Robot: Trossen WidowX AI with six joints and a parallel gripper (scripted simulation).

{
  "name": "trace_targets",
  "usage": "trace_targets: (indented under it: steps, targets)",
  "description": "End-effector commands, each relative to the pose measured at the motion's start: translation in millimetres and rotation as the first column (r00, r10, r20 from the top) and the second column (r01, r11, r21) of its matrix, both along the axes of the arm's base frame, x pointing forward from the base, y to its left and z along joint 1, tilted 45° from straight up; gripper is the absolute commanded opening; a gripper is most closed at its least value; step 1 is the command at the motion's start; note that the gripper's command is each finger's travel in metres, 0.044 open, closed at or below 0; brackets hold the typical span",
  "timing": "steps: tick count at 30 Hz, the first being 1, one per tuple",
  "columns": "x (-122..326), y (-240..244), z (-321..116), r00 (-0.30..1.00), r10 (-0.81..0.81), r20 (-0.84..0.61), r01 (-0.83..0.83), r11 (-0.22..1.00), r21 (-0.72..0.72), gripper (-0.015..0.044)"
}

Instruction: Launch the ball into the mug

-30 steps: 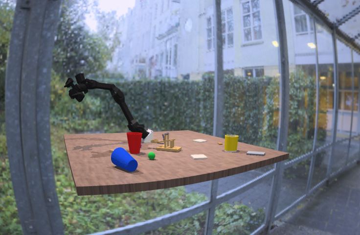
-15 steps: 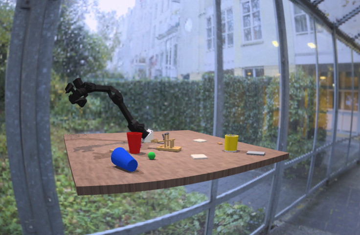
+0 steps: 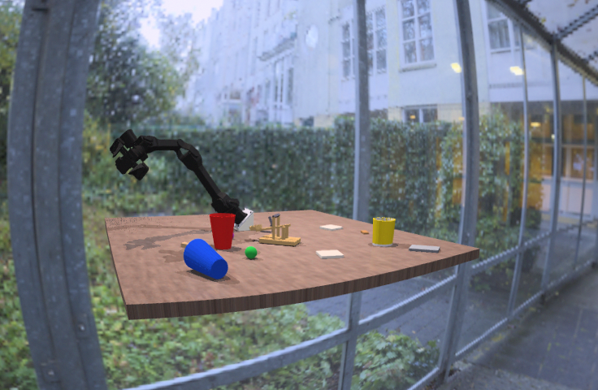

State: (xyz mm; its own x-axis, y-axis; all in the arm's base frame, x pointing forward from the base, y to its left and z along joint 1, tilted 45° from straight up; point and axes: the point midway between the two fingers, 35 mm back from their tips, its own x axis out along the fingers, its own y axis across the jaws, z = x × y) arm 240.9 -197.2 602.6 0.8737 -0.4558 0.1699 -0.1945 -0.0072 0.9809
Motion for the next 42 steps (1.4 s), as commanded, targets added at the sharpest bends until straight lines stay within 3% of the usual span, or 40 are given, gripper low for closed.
trace_targets:
  steps: [1, 20, 42]
  targets:
    - [25.1, -11.5, -27.7, 0.996, 0.007, -0.088, -0.005, 1.000, 0.025, 0.0440]
    - [101.7, -6.0, -109.6, 0.925, 0.071, -0.373, -0.058, 0.997, 0.046, 0.0440]
    - [170.4, 43.7, -203.2, 0.711, 0.155, -0.686, -0.252, 0.967, -0.042, 0.0440]
